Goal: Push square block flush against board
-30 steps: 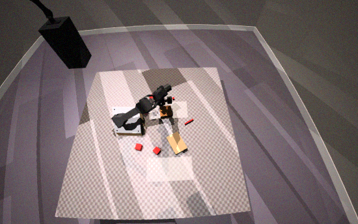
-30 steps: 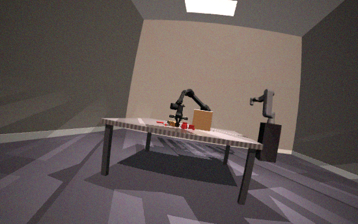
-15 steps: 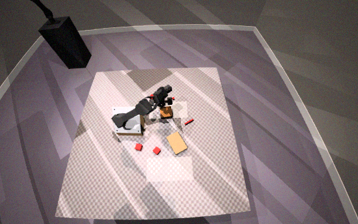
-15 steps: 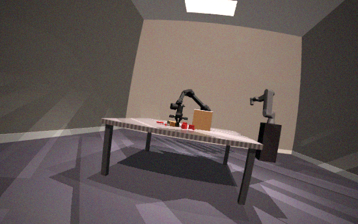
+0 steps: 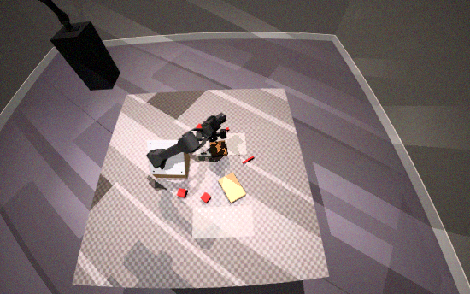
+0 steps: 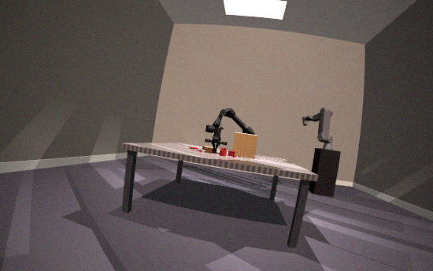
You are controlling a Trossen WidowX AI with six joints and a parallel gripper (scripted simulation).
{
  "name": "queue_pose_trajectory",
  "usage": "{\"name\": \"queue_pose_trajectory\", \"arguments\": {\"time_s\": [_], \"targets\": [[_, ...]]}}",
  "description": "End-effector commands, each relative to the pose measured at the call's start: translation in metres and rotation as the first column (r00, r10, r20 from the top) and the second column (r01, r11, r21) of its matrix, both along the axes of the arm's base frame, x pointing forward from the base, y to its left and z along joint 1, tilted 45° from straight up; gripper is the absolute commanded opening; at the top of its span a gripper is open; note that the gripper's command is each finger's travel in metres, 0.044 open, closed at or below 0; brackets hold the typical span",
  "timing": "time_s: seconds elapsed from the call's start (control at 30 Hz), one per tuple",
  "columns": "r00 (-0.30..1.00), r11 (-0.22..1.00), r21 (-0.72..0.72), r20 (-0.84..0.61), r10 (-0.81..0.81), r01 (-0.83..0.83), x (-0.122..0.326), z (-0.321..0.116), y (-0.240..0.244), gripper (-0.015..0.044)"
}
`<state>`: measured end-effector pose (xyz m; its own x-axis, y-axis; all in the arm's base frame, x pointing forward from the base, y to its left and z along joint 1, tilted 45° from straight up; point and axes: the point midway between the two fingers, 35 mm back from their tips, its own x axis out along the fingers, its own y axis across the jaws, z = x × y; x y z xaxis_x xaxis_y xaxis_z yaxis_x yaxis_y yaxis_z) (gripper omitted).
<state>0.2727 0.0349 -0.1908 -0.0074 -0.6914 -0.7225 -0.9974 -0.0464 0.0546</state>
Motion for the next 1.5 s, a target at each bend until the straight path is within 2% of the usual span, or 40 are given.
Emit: {"name": "queue_pose_trajectory", "arguments": {"time_s": [0.0,1.17,1.47], "targets": [[1.0,1.0,-0.01,-0.005,-0.001,0.001,-0.001,0.002,-0.006,0.0],[1.0,1.0,-0.01,-0.006,-0.001,0.001,0.004,0.018,-0.022,0.0],[1.0,1.0,-0.01,-0.005,-0.001,0.001,0.004,0.011,-0.014,0.0]]}}
